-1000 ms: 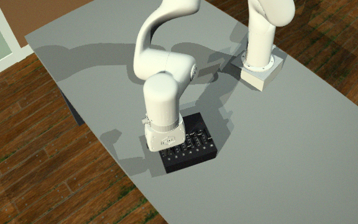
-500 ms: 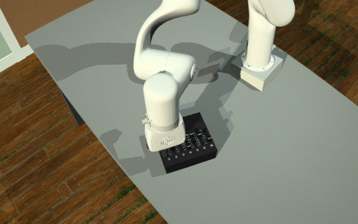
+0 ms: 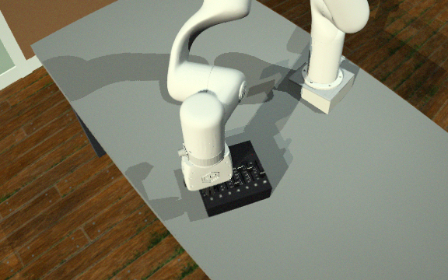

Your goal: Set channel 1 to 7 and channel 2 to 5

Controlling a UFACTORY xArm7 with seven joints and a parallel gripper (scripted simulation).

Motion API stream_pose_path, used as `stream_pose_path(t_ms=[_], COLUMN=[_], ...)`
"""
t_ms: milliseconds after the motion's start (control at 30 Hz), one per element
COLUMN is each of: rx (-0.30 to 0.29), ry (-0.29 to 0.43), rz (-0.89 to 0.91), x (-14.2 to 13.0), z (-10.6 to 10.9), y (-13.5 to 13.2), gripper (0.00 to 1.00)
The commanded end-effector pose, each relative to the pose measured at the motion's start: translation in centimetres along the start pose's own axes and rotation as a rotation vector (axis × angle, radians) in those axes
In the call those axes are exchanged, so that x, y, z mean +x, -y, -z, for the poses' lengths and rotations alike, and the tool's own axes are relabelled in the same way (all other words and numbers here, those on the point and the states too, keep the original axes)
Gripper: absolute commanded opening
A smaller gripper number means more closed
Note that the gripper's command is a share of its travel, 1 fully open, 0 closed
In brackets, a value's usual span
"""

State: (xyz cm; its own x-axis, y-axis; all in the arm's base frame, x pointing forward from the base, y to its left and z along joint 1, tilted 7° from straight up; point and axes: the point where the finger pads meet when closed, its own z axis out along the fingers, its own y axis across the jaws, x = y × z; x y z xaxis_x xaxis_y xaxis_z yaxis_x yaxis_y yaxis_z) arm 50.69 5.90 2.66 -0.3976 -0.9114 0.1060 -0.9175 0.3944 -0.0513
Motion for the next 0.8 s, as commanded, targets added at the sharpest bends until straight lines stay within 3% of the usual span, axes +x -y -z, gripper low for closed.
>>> stream_pose_path(t_ms=[0,367,767], rx=[0.004,0.004,0.004], ry=[0.002,0.002,0.002], rz=[0.0,0.0,0.0], x=[-0.3,-0.4,-0.4], z=[0.2,0.4,3.1], y=[0.1,0.1,0.1], gripper=[0.0,0.0,0.0])
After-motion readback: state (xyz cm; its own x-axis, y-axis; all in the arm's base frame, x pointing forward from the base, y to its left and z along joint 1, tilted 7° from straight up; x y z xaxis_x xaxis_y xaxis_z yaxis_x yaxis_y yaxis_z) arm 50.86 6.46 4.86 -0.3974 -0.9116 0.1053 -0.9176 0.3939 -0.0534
